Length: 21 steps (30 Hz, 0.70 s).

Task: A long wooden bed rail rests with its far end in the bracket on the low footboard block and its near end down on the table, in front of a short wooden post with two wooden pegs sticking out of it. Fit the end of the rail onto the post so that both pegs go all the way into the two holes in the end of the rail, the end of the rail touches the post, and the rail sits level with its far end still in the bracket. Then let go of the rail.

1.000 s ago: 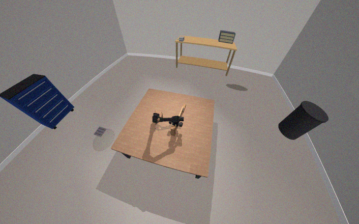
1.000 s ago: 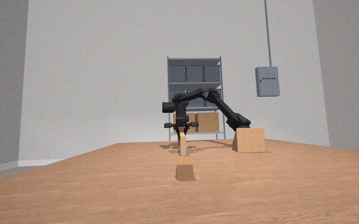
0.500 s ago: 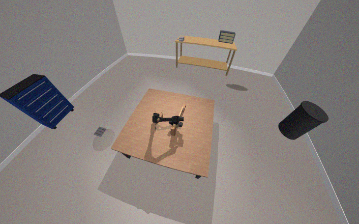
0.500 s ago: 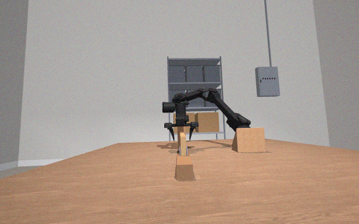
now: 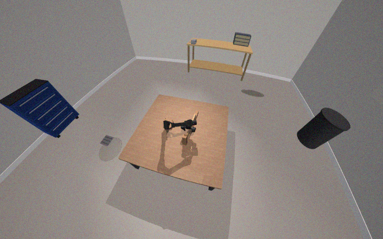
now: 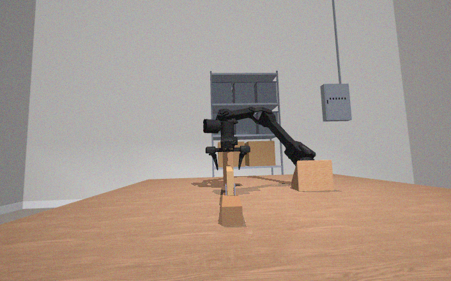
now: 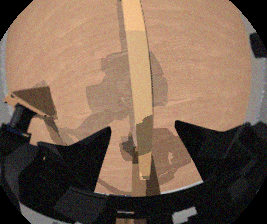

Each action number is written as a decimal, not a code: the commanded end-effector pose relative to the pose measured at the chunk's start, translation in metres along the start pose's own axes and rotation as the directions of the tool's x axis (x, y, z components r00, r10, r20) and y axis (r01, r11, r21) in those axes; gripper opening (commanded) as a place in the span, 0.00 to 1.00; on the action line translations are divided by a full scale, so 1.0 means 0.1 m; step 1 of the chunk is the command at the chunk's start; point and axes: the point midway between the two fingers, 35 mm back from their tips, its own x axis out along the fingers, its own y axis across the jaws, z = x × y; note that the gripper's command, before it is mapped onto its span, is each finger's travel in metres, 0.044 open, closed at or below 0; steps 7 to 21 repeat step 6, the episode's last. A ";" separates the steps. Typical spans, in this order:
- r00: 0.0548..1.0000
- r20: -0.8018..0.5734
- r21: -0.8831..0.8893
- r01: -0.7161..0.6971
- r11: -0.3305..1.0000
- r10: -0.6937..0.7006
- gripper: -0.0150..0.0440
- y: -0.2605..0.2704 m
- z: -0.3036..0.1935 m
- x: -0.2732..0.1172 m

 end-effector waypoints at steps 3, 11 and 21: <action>1.000 0.002 0.004 -0.003 1.000 0.003 1.00 0.00 0.00 0.00; 1.000 0.002 0.004 -0.003 1.000 0.003 1.00 0.00 0.00 0.00; 1.000 0.002 0.004 -0.003 1.000 0.003 1.00 0.00 0.00 0.00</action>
